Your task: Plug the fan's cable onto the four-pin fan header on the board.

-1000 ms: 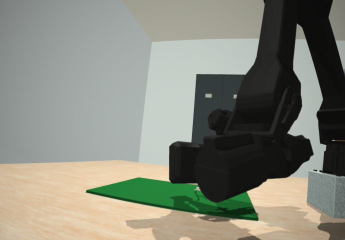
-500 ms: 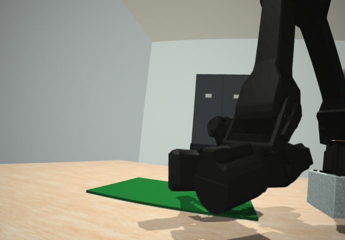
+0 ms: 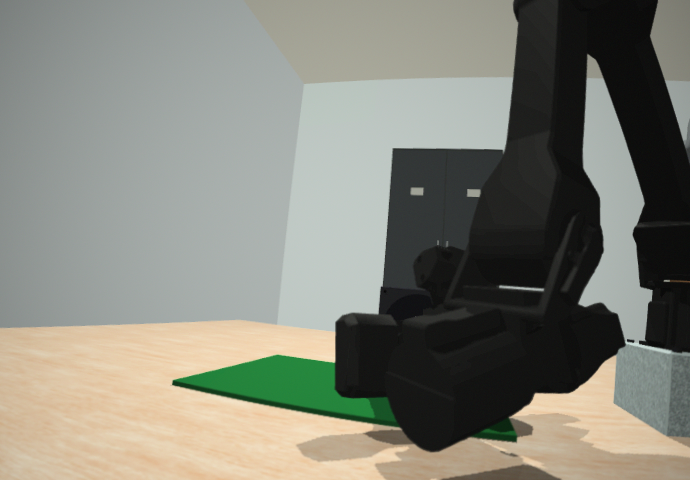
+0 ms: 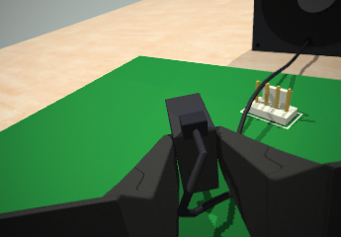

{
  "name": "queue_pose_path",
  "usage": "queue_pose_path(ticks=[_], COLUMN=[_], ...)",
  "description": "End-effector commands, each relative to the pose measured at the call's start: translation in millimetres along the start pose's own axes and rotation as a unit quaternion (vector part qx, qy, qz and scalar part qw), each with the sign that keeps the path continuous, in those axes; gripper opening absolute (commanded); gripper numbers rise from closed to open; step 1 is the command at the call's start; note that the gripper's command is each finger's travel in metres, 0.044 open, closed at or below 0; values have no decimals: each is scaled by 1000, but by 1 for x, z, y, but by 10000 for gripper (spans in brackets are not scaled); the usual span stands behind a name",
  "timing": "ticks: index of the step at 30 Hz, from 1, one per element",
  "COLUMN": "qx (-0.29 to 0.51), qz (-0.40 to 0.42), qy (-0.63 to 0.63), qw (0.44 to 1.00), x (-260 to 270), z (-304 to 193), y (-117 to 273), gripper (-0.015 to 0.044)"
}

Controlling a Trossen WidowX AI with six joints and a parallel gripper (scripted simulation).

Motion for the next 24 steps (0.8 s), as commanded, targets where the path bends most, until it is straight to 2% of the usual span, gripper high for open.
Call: queue_pose_path(ticks=[1, 24], qx=[1, 0], qz=[-1, 0], qy=[-1, 0], qw=[1000, 1000], x=[0, 0], z=[-4, -7], y=[-1, -1], gripper=[0, 0])
Point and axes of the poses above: the point midway between the two fingers, 35 mm back from their tips, its own y axis back along the fingers, its own x axis across the jaws, z = x × y, the point moved 6 cm from there along y, back along the fingers, and after that the axes turned 4 degrees about y, right-handed, at the moved point
